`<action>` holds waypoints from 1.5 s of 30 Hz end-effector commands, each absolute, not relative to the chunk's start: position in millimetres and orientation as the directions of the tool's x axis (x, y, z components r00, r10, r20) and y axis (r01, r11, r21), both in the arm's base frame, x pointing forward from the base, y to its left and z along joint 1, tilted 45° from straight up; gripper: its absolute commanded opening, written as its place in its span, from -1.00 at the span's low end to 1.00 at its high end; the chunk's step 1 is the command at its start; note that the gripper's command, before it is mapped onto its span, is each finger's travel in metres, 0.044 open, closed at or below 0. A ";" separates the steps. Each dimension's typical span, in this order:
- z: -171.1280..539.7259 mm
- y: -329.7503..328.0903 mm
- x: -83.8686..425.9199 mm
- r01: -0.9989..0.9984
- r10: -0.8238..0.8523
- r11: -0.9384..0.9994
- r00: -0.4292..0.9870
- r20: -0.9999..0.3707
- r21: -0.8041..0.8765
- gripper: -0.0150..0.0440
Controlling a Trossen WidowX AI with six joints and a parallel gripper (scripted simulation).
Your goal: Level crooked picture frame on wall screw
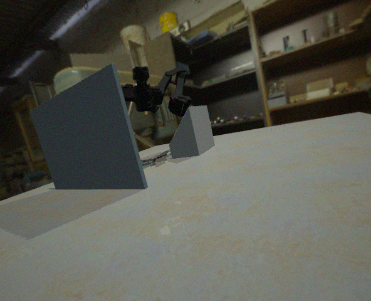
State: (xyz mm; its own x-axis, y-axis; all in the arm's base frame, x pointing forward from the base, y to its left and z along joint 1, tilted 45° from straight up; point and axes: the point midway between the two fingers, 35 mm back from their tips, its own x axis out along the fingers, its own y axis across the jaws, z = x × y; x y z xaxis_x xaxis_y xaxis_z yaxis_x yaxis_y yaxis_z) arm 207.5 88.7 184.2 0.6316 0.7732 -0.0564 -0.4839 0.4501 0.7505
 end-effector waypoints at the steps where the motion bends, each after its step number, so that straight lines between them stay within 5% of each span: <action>1: 194.2 50.9 217.5 -0.374 0.640 0.495 0.767 -0.037 0.784 0.39; 12: 221.9 -54.9 206.4 -0.098 0.154 0.492 0.988 0.025 0.865 0.39; 45: 222.3 -56.4 205.7 -0.094 0.145 0.491 0.989 0.026 0.866 0.39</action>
